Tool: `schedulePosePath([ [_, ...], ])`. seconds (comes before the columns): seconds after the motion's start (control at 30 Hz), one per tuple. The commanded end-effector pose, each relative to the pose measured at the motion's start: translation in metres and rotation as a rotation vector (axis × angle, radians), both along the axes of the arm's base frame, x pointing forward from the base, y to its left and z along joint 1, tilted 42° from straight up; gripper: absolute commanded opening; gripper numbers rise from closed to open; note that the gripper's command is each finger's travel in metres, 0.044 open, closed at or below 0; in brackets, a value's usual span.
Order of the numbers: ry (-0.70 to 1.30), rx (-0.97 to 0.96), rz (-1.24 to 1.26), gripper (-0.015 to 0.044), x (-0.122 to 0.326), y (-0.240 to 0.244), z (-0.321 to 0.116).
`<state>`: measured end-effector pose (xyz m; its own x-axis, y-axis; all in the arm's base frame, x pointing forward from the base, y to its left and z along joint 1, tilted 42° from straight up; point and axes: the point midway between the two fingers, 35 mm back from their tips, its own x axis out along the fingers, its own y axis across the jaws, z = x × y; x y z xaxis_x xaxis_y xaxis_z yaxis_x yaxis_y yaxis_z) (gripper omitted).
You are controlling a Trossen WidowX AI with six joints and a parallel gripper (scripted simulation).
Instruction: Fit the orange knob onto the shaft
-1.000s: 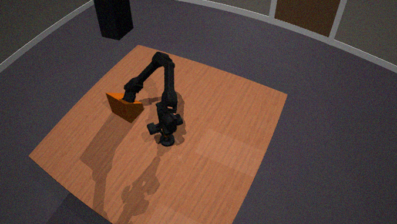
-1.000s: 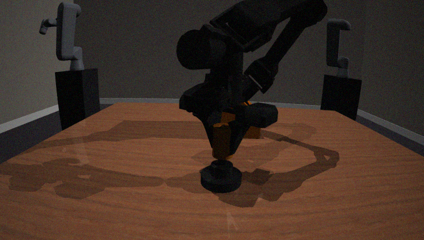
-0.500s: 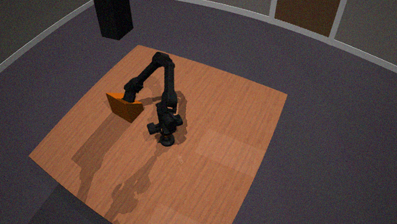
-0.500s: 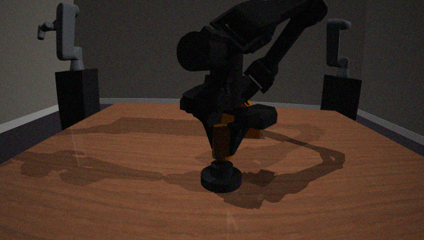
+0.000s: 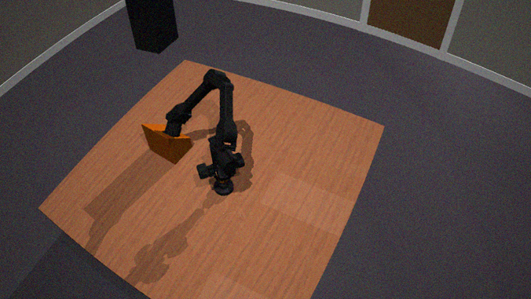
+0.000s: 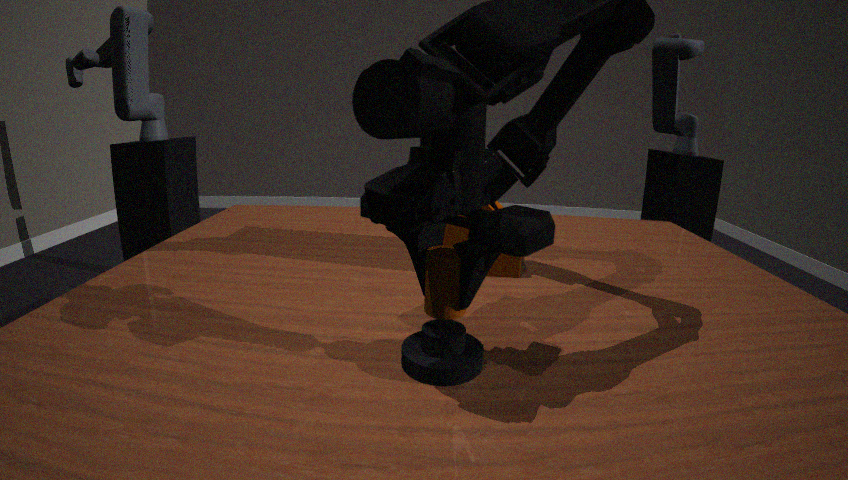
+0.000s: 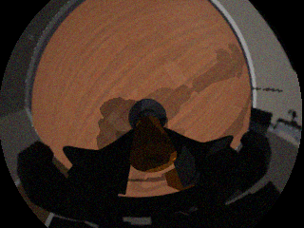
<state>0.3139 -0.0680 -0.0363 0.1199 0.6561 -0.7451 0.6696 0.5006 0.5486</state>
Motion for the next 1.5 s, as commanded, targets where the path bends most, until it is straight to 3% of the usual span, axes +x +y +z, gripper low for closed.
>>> schedulePosePath([
  [0.0,0.043,0.006,-0.049,0.0000,0.0005,-0.0007,0.0011],
  [0.17,0.130,0.022,-0.148,0.0000,-0.0005,0.0012,-0.0008],
  [1.03,0.130,0.022,-0.148,0.0000,0.0000,-0.0005,0.0013],
  [1.47,0.268,0.048,-0.304,0.0000,-0.0004,0.0015,-0.0017],
])
